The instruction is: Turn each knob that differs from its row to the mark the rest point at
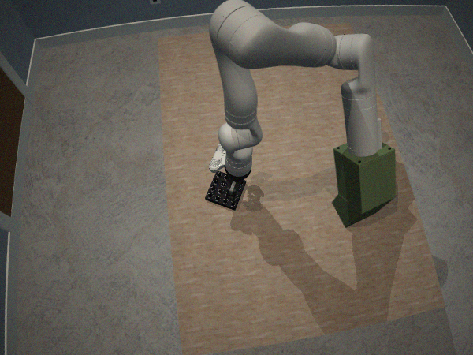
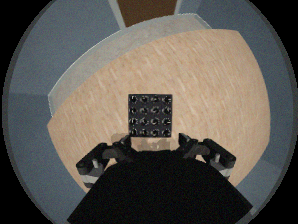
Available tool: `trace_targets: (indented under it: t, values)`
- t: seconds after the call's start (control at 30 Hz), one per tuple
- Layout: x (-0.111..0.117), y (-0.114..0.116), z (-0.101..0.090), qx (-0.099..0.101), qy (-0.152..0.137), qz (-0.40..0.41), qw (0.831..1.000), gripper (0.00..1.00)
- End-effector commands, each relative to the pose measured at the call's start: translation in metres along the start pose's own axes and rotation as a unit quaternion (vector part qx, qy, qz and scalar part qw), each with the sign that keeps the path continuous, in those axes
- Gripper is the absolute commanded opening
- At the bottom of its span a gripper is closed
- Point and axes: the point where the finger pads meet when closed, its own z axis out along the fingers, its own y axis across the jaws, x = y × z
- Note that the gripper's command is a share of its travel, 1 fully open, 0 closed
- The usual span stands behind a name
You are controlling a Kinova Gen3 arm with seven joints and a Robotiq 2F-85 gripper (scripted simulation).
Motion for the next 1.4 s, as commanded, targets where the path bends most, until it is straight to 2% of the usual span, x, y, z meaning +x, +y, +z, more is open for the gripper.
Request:
trace_targets:
  t: [0.0, 0.4, 0.87, 1.37]
  values:
    - [0.0, 0.0, 0.0, 0.001, 0.0, 0.0, 1.0, 1.0]
    - [-0.006, -0.001, 0.0, 0.001, 0.0, 0.0, 1.0, 1.0]
    - [-0.034, -0.002, 0.0, 0.001, 0.0, 0.0, 1.0, 1.0]
    - [-0.053, -0.002, 0.001, 0.001, 0.0, 0.0, 1.0, 1.0]
